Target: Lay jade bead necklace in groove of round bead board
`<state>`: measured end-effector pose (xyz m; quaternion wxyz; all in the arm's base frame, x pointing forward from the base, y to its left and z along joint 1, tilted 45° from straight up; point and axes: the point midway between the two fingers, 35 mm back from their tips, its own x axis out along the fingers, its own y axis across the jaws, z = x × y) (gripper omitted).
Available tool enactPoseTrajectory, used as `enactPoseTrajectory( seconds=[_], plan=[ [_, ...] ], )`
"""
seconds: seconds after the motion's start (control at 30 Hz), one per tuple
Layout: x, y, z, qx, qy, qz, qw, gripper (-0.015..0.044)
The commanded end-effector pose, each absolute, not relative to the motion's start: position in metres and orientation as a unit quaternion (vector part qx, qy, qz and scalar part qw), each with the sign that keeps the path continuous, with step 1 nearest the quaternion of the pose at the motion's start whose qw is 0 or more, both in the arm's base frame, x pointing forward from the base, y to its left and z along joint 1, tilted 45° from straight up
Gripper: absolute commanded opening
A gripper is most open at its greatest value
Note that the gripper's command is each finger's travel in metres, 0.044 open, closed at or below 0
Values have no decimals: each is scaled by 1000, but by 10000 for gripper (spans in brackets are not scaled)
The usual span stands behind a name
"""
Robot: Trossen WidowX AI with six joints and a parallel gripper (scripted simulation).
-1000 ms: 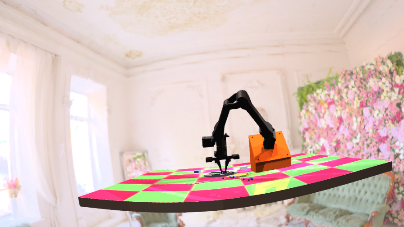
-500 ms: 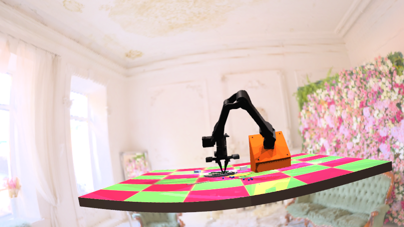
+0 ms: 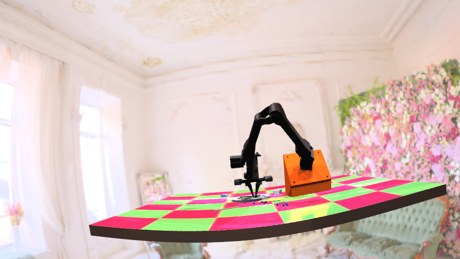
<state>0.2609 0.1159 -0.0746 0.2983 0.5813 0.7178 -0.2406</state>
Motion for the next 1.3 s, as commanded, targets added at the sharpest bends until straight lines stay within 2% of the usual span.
enactPoseTrajectory(
  seconds=[0.0,1.27],
  plan=[
    [261,116,-74,581,718,-240,299,0],
    [250,121,-70,582,719,-242,294,0]
  ],
)
